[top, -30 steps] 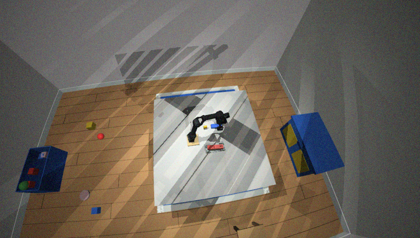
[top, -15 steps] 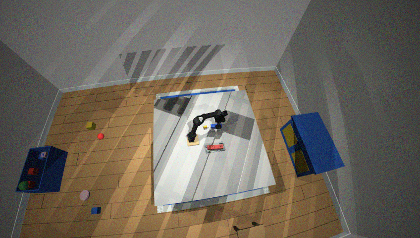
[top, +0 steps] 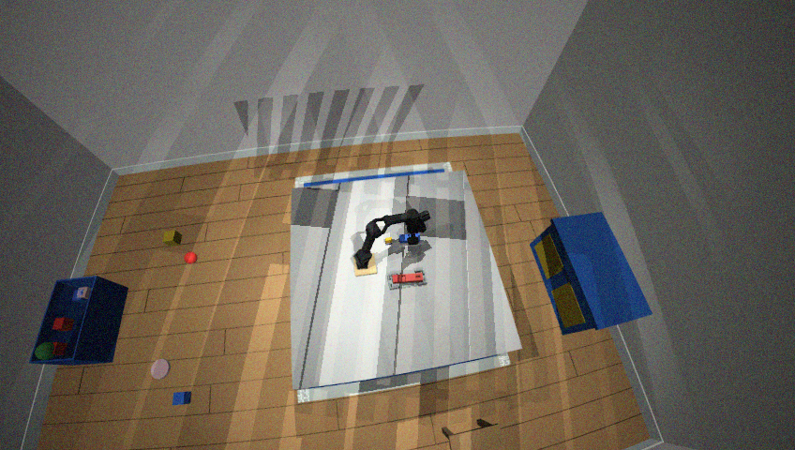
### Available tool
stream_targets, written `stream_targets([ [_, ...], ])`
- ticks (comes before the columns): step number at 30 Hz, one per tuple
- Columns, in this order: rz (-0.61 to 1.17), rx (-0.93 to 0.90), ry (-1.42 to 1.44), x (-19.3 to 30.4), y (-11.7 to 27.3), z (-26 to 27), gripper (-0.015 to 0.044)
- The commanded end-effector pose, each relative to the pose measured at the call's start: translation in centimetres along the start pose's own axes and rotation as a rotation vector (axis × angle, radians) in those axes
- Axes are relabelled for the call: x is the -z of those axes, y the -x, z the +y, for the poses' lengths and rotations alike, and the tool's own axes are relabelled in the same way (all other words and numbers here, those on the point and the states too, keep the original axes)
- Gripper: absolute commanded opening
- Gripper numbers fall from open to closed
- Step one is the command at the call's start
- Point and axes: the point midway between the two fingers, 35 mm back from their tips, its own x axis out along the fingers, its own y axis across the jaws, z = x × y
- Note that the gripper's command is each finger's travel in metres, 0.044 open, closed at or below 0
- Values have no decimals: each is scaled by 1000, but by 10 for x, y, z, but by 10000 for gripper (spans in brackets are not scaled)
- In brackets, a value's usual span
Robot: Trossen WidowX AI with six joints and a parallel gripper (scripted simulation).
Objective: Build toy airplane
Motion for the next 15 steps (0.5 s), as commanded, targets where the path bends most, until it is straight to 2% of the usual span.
stream_targets([
  [1,7,-1,-4,1,-9,0,440],
  [15,7,-1,-4,1,-31,0,440],
])
